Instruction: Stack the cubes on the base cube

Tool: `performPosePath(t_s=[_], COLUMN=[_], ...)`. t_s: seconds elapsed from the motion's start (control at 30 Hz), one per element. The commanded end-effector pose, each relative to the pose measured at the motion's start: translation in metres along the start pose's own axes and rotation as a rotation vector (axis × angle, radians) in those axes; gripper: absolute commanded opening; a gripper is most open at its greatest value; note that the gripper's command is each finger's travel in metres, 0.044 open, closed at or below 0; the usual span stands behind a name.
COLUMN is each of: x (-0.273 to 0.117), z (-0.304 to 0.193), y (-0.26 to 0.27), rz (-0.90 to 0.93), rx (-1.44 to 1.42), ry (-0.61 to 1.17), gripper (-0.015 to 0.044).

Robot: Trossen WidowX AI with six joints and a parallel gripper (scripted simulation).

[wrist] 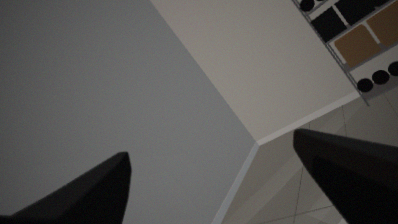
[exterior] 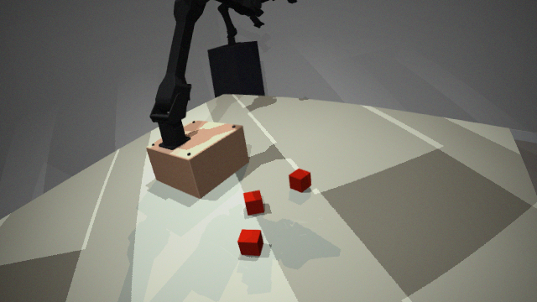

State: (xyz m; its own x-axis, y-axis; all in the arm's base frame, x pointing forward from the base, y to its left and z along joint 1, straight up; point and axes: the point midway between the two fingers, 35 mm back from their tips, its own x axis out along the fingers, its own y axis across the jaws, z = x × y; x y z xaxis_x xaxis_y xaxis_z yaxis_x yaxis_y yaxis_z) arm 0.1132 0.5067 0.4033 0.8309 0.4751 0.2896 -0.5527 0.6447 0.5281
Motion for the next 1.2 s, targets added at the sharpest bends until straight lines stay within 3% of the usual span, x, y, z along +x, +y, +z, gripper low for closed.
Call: performPosePath(t_s=[0.0,0.13,0.17,0.43,0.7,0.93,1.17], x=[0.001,0.029,0.037,0.099,0.137,0.146,0.129], z=[0.0,-0.004,-0.005,-0.013,-0.01,0.001,0.019], y=[-0.001,-0.028,-0.037,-0.13,-0.241,-0.346,-0.449], rz=[0.0,-0.001,-0.004,-0.124,-0.282,-0.452,-0.645], rx=[-0.003,-0.066,-0.085,-0.236,-0.334,-0.368,-0.347], ry=[0.0,0.013,0.019,0.098,0.216,0.339,0.467], gripper=[0.0374,0.0269,0.0265,0.0265,0.0265,0.0265,0.0265])
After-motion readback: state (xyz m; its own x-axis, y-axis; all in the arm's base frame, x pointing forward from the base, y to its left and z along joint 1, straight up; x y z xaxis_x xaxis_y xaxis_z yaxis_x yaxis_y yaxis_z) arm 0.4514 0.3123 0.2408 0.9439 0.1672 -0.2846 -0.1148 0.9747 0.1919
